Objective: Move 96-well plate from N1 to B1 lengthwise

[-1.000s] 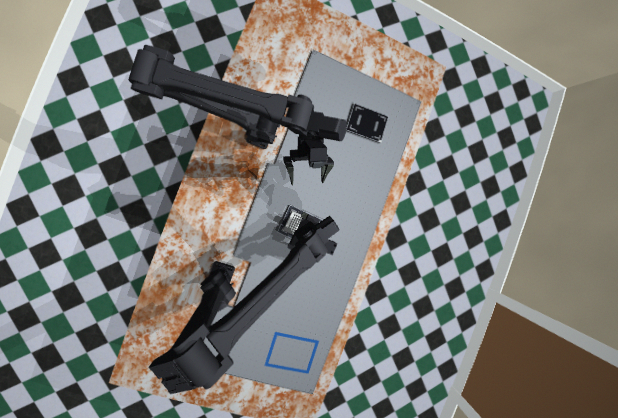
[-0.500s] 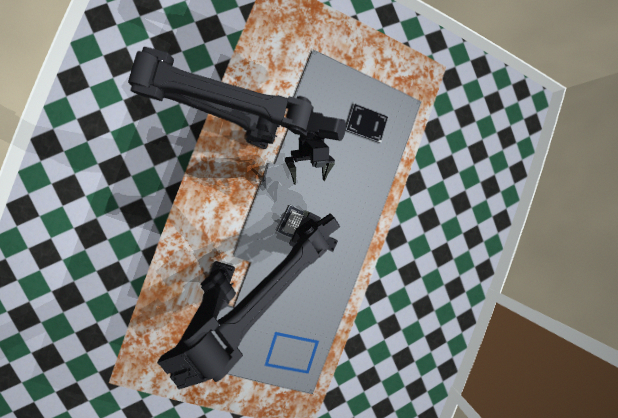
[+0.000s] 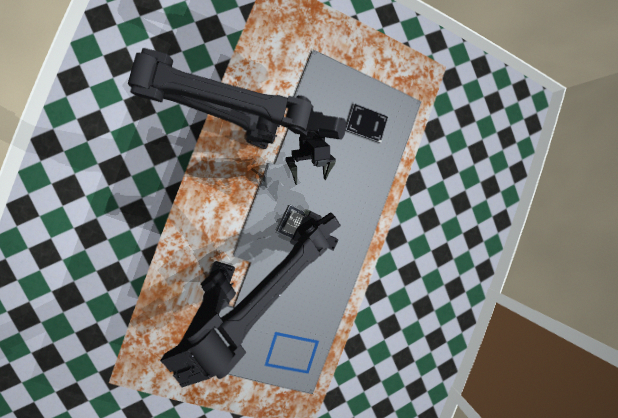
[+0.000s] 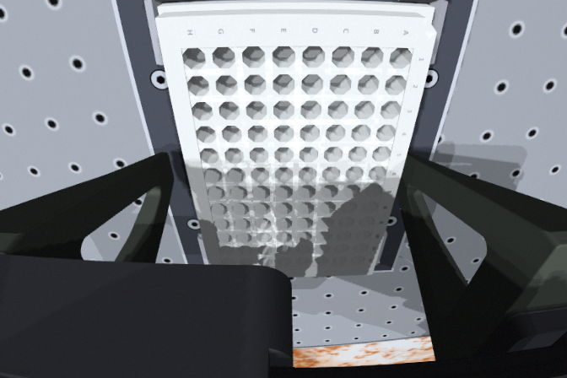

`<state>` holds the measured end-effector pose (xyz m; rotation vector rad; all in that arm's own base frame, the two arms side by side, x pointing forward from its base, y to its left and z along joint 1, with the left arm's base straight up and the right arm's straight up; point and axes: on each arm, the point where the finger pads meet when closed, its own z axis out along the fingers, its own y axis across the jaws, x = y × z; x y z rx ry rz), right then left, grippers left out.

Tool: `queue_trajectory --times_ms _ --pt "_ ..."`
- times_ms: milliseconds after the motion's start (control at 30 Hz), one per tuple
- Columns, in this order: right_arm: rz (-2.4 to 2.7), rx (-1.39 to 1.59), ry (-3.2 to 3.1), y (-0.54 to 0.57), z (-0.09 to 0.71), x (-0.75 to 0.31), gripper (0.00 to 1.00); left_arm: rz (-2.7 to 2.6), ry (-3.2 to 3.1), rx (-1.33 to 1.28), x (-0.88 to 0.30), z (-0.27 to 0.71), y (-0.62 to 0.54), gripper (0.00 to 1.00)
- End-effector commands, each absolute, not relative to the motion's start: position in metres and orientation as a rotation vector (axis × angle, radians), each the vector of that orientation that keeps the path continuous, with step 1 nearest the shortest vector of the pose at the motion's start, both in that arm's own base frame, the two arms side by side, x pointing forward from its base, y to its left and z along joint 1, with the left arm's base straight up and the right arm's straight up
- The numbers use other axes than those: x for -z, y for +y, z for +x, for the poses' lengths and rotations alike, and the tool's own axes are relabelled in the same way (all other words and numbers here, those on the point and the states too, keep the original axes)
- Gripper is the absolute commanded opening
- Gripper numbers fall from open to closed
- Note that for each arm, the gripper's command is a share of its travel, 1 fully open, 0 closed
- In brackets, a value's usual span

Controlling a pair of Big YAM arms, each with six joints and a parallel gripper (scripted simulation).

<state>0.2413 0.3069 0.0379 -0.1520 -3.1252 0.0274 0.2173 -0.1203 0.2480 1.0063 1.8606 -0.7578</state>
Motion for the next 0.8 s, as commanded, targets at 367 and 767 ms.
queue_trajectory --times_ms 367,767 --pt "-0.156 0.045 -3.154 0.318 0.250 -0.051 0.70 1.009 1.838 0.733 -0.261 0.222 -0.119 1.00" --pt "-0.159 0.056 -3.159 0.318 0.251 -0.100 0.79 1.009 1.838 0.733 -0.261 0.222 -0.119 1.00"
